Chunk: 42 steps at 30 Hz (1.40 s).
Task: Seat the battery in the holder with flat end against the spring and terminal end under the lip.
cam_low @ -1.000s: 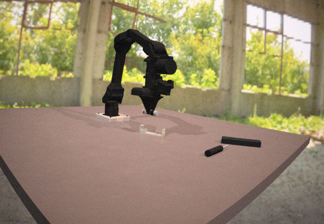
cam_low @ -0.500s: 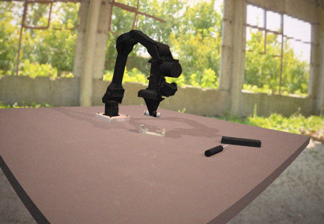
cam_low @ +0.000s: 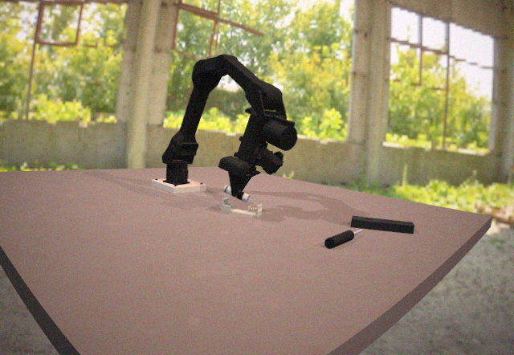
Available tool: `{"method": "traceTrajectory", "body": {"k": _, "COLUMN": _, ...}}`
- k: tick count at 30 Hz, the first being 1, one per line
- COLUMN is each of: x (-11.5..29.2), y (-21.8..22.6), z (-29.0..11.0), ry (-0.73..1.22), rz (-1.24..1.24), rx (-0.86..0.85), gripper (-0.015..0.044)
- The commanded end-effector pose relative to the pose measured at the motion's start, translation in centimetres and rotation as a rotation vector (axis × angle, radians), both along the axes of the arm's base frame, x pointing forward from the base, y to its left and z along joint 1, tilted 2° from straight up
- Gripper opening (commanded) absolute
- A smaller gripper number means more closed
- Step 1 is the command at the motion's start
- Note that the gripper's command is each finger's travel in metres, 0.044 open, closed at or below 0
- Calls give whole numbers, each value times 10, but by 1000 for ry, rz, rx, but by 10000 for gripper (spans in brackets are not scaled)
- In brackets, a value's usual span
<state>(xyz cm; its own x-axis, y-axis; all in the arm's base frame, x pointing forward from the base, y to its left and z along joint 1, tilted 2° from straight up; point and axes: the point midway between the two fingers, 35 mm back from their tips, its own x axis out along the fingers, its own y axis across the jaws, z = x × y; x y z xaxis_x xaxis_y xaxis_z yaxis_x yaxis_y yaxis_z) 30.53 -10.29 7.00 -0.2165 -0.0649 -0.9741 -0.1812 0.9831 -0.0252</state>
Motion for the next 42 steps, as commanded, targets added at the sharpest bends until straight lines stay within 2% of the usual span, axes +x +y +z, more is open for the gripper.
{"method": "traceTrajectory", "body": {"k": 1, "x": 2, "y": -1, "z": -2, "ry": 23, "rz": -3, "rx": -8, "gripper": 62}}
{"method": "traceTrajectory", "body": {"k": 34, "x": 11, "y": 1, "z": -17, "ry": 255, "rz": -15, "rx": -45, "gripper": 62}}
{"method": "traceTrajectory", "body": {"k": 42, "x": 14, "y": 1, "z": -18, "ry": 259, "rz": -15, "rx": -45, "gripper": 62}}
